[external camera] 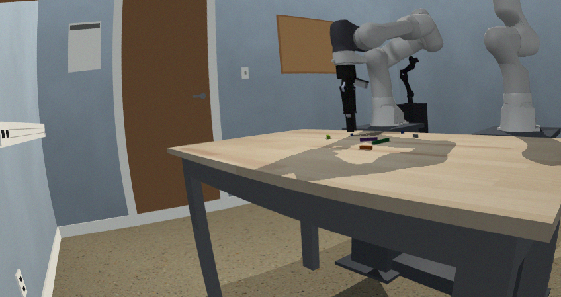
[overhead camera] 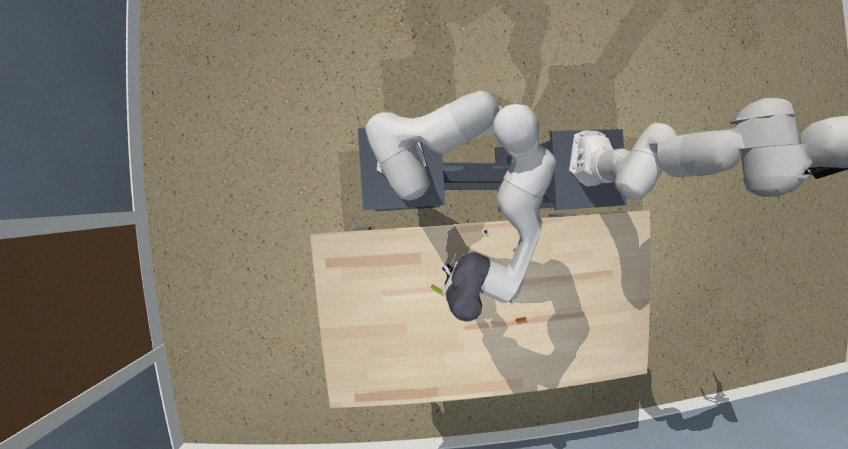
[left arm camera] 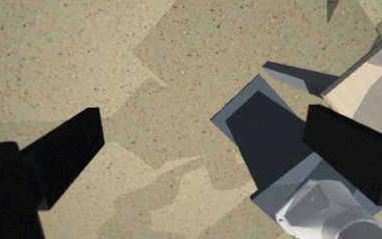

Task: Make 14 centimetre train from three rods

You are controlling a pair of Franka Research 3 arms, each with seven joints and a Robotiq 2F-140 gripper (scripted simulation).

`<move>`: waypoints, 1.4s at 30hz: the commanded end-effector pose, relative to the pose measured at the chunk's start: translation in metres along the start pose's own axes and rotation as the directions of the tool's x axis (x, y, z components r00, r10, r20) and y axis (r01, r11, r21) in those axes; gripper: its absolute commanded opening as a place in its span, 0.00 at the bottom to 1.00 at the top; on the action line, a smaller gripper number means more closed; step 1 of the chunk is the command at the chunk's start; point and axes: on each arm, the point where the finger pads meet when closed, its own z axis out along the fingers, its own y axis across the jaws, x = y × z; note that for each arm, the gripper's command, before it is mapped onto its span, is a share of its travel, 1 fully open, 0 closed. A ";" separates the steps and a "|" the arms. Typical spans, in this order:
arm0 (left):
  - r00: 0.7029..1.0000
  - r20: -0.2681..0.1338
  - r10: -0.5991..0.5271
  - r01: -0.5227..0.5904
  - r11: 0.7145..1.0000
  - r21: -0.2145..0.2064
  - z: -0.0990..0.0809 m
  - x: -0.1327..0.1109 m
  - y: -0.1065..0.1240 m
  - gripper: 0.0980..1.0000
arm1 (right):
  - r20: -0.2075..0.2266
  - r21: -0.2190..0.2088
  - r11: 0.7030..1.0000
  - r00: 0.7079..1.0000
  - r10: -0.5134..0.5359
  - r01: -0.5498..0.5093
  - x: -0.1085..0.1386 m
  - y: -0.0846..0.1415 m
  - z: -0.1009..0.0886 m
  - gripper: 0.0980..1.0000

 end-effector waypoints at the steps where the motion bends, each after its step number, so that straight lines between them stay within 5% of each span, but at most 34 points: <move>1: 1.000 0.005 0.003 -0.003 1.000 0.001 0.000 -0.002 0.000 1.00 | 0.000 -0.003 1.000 1.000 -0.005 0.005 0.000 0.001 0.000 0.15; 42: 1.000 0.005 0.003 -0.003 1.000 0.001 0.000 -0.002 0.000 1.00 | -0.015 0.000 1.000 1.000 -0.007 0.007 0.000 0.001 0.013 0.15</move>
